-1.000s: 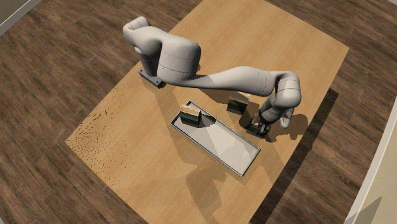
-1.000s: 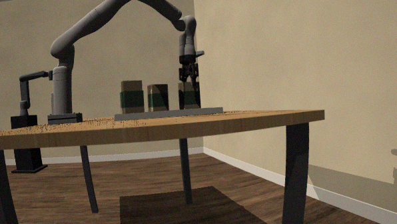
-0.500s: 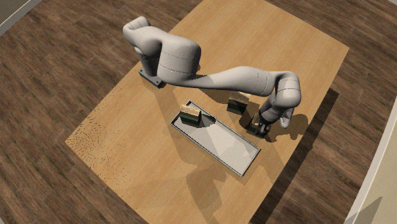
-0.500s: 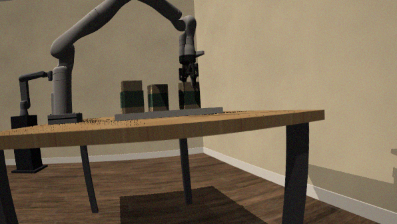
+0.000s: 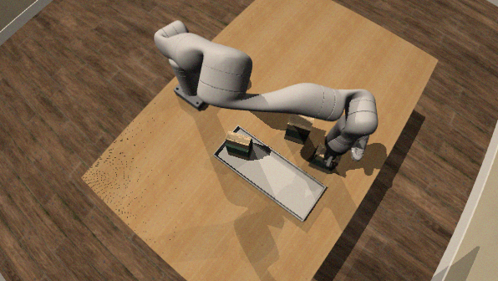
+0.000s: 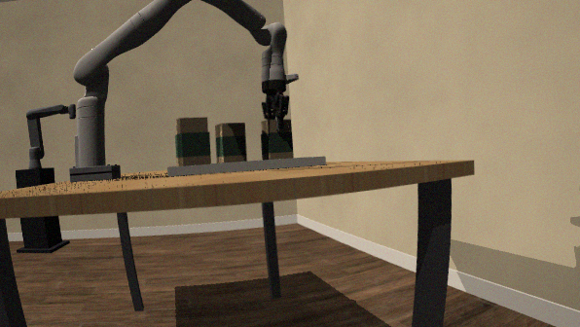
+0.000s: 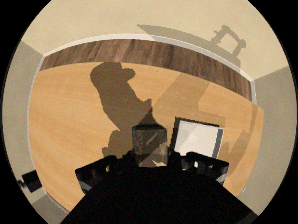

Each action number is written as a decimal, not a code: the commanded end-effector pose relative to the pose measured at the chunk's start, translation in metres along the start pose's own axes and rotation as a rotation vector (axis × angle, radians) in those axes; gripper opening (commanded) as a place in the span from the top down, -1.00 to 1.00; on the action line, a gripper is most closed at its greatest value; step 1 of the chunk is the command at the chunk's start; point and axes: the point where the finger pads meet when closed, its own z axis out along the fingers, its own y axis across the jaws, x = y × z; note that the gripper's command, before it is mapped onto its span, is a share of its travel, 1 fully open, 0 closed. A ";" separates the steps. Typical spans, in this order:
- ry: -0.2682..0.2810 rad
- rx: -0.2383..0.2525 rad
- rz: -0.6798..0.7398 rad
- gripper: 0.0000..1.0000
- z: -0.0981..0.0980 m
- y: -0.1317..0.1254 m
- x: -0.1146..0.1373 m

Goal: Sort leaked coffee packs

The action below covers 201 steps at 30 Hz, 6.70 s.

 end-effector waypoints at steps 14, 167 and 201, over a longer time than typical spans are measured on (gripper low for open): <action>0.001 -0.004 0.004 0.47 0.002 0.001 0.000; 0.002 -0.003 0.003 0.47 -0.011 0.137 -0.032; -0.002 -0.004 0.004 0.47 -0.005 0.138 -0.033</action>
